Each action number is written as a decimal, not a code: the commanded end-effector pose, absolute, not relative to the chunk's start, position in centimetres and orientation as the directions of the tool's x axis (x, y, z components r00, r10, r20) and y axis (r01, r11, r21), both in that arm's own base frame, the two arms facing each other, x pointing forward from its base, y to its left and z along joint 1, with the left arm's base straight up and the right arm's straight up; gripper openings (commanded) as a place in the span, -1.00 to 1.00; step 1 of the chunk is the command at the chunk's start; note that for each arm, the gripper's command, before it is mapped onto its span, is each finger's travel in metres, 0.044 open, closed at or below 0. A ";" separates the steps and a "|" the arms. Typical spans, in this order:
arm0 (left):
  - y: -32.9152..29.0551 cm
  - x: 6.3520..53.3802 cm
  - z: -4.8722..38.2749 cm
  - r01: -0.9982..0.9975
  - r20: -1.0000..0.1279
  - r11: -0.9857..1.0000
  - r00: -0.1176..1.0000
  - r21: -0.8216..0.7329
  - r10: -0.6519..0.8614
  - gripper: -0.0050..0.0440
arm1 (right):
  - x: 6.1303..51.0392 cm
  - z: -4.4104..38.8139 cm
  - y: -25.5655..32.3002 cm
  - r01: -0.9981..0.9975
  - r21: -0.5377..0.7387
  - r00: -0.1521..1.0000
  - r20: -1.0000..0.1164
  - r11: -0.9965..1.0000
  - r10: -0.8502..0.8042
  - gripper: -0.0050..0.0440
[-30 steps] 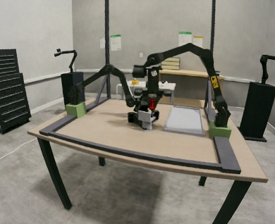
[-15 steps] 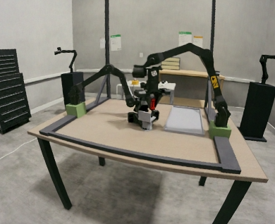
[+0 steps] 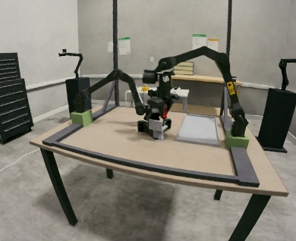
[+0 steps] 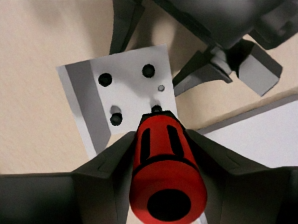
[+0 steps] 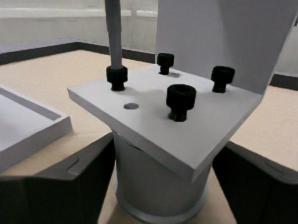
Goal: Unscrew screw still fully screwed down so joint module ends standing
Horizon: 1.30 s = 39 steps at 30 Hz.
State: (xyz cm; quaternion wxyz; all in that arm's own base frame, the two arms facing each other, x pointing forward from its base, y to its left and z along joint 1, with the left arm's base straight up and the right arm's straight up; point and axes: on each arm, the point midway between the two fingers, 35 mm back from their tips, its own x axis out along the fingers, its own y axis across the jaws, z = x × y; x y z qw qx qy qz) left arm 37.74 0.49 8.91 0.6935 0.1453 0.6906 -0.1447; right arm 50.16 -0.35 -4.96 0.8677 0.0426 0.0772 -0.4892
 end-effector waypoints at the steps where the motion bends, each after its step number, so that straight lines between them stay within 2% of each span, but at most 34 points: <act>1: 0.4 37.7 9.4 0.350 -1.000 0.937 0.019 0.004 -0.003 -0.27 | 50.8 -3.5 -0.4 0.857 0.035 0.513 -0.165 0.515 -0.842 0.20; 14: 0.4 37.7 9.4 -0.139 -1.000 0.990 0.021 -0.006 -0.003 -0.27 | 50.8 -3.5 -0.4 0.857 0.035 0.513 -0.165 0.515 -0.842 0.20; 19: 0.4 37.7 9.4 -0.139 -1.000 0.990 0.021 -0.006 -0.003 -0.27 | 50.8 -3.5 -0.4 0.857 0.035 0.513 -0.165 0.515 -0.842 0.20; 31: 0.4 37.7 9.4 -0.594 -1.000 0.804 0.023 -0.015 -0.002 -0.27 | 50.8 -3.5 -0.4 0.857 0.035 0.513 -0.165 0.515 -0.842 0.20; 36: 0.4 37.7 9.4 -0.594 -1.000 0.804 0.022 -0.014 -0.002 -0.27 | 50.8 -3.5 -0.4 0.857 0.035 0.513 -0.165 0.515 -0.842 0.20; 39: 0.4 37.7 9.4 -0.689 -1.000 0.724 0.022 -0.016 -0.001 -0.27 | 50.8 -3.5 -0.4 0.857 0.035 0.513 -0.165 0.515 -0.842 0.20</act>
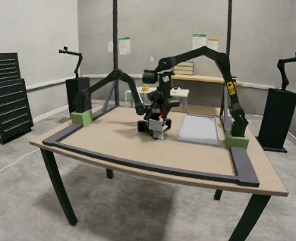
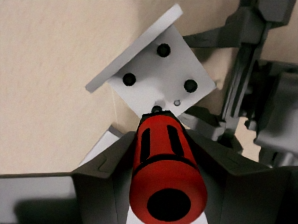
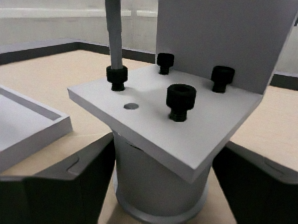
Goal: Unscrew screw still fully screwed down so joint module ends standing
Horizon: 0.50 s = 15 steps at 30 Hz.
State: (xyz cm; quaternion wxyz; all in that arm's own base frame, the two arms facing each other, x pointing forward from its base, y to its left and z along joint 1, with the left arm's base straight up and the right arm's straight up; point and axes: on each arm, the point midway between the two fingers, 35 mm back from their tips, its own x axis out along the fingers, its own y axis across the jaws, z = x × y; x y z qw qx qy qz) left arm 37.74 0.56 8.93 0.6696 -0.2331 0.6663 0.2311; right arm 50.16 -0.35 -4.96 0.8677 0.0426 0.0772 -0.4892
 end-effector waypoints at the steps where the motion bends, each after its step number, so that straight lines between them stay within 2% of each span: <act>1: 0.4 37.7 9.4 -0.718 -1.000 0.695 0.022 -0.017 -0.001 -0.27 | 50.8 -3.5 -0.4 0.857 0.035 0.513 -0.165 0.515 -0.842 0.20; 9: 0.4 37.7 9.4 -0.905 -1.000 0.424 0.023 -0.021 0.000 -0.27 | 50.8 -3.5 -0.4 0.857 0.035 0.513 -0.165 0.515 -0.842 0.20; 15: 0.4 37.7 9.4 -0.922 -1.000 0.386 0.022 -0.020 0.000 -0.27 | 50.8 -3.5 -0.4 0.857 0.035 0.513 -0.165 0.515 -0.842 0.20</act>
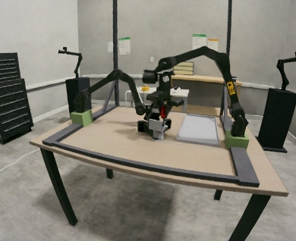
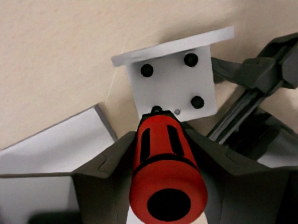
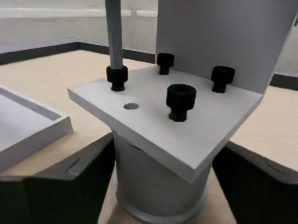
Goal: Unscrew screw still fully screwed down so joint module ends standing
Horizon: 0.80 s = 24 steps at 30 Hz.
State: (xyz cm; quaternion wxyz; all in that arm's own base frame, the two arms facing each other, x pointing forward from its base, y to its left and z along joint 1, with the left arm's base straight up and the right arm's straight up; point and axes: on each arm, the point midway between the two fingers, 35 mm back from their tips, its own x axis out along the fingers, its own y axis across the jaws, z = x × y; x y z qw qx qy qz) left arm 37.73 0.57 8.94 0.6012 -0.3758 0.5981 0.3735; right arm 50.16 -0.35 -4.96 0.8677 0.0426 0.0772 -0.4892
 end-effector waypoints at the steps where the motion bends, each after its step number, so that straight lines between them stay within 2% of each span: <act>1: 0.4 37.7 9.4 -0.937 -1.000 0.348 0.022 -0.021 0.000 -0.27 | 50.8 -3.5 -0.4 0.857 0.035 0.513 -0.165 0.515 -0.842 0.20; 11: 0.4 37.7 9.4 -0.998 -1.000 -0.059 0.022 -0.022 0.002 -0.27 | 50.8 -3.5 -0.4 0.857 0.035 0.513 -0.165 0.515 -0.842 0.20; 16: 0.4 37.7 9.4 -0.998 -1.000 -0.059 0.022 -0.022 0.002 -0.27 | 50.8 -3.5 -0.4 0.857 0.035 0.513 -0.165 0.515 -0.842 0.20; 24: 0.4 37.7 9.4 -0.925 -1.000 -0.380 0.021 -0.020 0.003 -0.27 | 50.8 -3.5 -0.4 0.857 0.035 0.513 -0.165 0.515 -0.842 0.20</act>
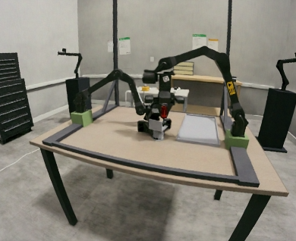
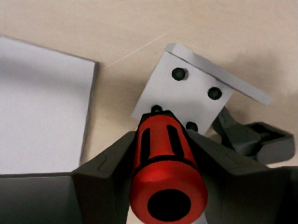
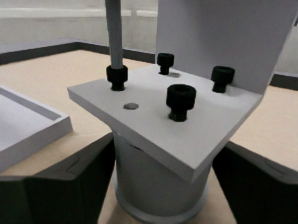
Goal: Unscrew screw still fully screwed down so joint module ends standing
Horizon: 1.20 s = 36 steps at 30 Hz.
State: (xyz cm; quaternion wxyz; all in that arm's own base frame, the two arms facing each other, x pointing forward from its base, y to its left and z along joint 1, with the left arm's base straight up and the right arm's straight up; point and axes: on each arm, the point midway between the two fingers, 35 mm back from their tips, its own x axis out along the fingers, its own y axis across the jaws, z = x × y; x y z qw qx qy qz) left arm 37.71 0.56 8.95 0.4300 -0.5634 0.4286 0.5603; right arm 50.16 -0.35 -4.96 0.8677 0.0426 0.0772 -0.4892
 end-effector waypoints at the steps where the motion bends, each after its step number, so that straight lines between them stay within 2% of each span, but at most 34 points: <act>1: 0.4 37.7 9.4 -0.908 -1.000 -0.418 0.020 -0.020 0.003 -0.27 | 50.8 -3.5 -0.4 0.857 0.035 0.513 -0.165 0.515 -0.842 0.20; 4: 0.4 37.7 9.3 -0.849 -1.000 -0.528 0.020 -0.019 0.004 -0.27 | 50.8 -3.5 -0.4 0.857 0.035 0.513 -0.165 0.515 -0.842 0.20; 36: 0.4 37.7 9.3 -0.815 -1.000 -0.579 0.019 -0.018 0.004 -0.27 | 50.8 -3.5 -0.4 0.857 0.035 0.513 -0.165 0.515 -0.842 0.20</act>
